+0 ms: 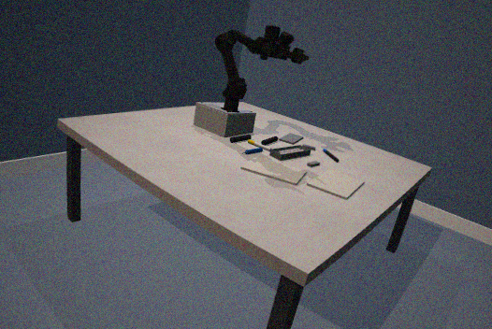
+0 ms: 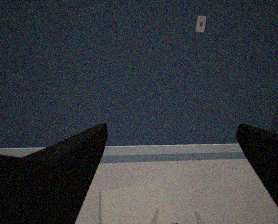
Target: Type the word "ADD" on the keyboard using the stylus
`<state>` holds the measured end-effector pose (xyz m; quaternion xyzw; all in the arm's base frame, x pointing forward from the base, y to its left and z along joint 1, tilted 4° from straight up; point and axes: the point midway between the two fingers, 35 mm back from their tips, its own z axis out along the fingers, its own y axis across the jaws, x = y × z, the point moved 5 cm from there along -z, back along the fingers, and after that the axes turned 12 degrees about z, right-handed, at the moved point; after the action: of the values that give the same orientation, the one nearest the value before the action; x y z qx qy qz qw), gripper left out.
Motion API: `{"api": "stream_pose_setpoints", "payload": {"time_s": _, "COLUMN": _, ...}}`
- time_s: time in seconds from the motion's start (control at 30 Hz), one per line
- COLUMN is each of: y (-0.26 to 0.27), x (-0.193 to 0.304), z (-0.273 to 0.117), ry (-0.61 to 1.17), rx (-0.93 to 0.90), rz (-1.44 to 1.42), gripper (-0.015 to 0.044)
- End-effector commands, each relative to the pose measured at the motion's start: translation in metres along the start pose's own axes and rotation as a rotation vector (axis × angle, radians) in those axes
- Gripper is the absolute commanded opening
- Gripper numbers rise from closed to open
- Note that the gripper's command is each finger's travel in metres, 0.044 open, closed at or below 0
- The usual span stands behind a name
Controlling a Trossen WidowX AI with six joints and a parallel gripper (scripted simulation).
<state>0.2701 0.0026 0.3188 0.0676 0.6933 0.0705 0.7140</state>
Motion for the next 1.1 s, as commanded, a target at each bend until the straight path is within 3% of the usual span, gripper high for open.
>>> {"api": "stream_pose_setpoints", "payload": {"time_s": 0.0, "y": 0.001, "x": 0.002, "z": 0.002, "ry": 0.011, "rx": -0.002, "rz": 0.003, "gripper": 0.0414}}
{"api": "stream_pose_setpoints", "payload": {"time_s": 0.3, "y": 0.039, "x": 0.098, "z": 0.063, "ry": 0.553, "rx": -0.035, "rz": 0.101, "gripper": 0.0178}}
{"api": "stream_pose_setpoints", "payload": {"time_s": 0.53, "y": 0.07, "x": 0.191, "z": 0.079, "ry": 1.005, "rx": 0.018, "rz": 0.119, "gripper": 0.0}}
{"api": "stream_pose_setpoints", "payload": {"time_s": 0.83, "y": 0.101, "x": 0.307, "z": 0.054, "ry": 1.54, "rx": 0.196, "rz": 0.044, "gripper": 0.0}}
{"api": "stream_pose_setpoints", "payload": {"time_s": 1.07, "y": 0.103, "x": 0.315, "z": 0.05, "ry": 1.577, "rx": 0.215, "rz": 0.033, "gripper": 0.0}}
